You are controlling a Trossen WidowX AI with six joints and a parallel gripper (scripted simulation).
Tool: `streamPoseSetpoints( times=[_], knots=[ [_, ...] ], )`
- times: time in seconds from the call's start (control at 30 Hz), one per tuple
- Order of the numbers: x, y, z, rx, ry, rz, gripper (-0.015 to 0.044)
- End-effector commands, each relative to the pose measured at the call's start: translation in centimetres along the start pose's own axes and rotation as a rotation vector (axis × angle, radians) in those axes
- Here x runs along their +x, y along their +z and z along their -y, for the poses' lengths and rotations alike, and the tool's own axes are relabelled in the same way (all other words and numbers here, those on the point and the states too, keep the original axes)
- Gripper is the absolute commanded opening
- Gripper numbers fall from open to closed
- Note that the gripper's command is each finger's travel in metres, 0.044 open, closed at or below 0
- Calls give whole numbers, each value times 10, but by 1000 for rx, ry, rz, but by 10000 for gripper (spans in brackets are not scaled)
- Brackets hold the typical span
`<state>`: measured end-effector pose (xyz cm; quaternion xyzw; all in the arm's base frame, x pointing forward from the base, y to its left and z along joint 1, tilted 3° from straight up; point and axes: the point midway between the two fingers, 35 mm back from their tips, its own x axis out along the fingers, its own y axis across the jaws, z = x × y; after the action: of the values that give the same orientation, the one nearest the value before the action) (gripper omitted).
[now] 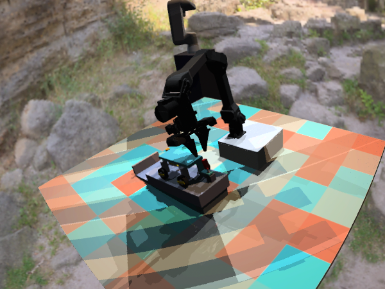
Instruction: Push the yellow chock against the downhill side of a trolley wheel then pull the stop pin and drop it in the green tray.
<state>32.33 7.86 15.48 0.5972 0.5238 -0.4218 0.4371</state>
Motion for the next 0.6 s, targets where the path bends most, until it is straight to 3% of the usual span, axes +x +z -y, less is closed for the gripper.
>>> streamPoseSetpoints(
  times=[0.0, 0.57],
  knots=[
    [9, 0, 2, 6, -13, -3, 190],
    [23, 0, 3, 6, -13, -4, 190]
  ],
)
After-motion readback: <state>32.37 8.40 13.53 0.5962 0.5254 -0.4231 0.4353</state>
